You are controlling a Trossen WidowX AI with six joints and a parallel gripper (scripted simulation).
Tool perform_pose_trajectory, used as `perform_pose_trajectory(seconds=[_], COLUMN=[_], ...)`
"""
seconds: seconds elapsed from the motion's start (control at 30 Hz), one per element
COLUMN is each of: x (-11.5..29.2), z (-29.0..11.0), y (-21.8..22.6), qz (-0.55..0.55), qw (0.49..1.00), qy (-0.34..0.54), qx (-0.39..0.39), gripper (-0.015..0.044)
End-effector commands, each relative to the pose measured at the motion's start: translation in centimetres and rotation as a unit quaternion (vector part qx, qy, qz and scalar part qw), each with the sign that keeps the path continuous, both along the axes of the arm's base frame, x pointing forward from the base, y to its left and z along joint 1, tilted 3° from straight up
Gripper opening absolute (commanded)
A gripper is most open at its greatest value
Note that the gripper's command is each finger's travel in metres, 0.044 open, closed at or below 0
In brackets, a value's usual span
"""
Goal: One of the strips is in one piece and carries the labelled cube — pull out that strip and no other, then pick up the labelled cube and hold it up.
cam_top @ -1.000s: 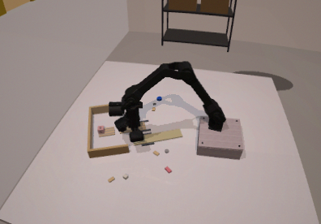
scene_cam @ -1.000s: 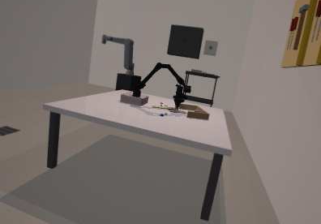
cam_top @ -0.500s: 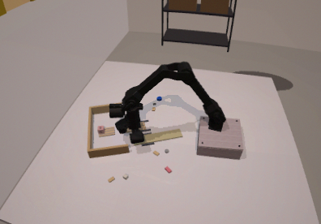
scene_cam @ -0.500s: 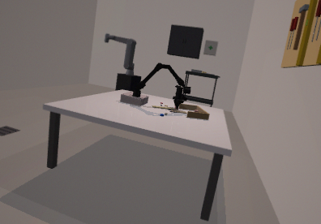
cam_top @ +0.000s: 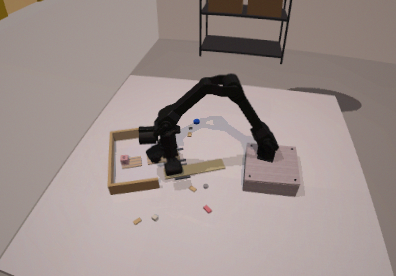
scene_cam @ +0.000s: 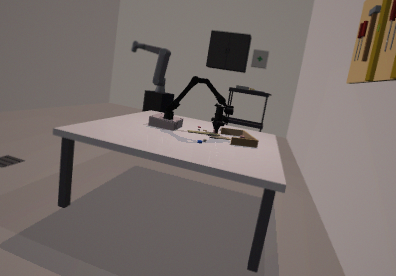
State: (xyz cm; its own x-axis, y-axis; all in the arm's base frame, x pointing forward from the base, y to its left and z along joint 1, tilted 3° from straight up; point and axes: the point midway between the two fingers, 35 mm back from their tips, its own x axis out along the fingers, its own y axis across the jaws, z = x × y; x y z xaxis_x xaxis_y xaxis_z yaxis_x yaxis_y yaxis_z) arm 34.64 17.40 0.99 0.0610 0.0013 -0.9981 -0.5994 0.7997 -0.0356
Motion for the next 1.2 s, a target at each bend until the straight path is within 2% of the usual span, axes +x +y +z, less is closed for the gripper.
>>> perform_pose_trajectory(seconds=[0.0,0.3,0.73,0.87,1.03,1.17], x=[-1.0,-4.0,-7.4,-7.6,-7.8,-7.9], z=[1.4,3.1,2.9,3.3,6.3,6.5], y=[-0.5,-1.9,-3.6,-3.7,-3.7,-3.7], qz=[-0.001,-0.001,-0.001,-0.001,-0.001,-0.001], qw=[1.000,1.000,1.000,1.000,1.000,1.000], qy=[-0.007,-0.006,-0.005,-0.005,-0.005,-0.005], qx=[0.003,0.000,0.000,0.000,0.000,0.000], gripper=[0.0000,0.0000,0.0000,0.0000,0.0000,0.0000])
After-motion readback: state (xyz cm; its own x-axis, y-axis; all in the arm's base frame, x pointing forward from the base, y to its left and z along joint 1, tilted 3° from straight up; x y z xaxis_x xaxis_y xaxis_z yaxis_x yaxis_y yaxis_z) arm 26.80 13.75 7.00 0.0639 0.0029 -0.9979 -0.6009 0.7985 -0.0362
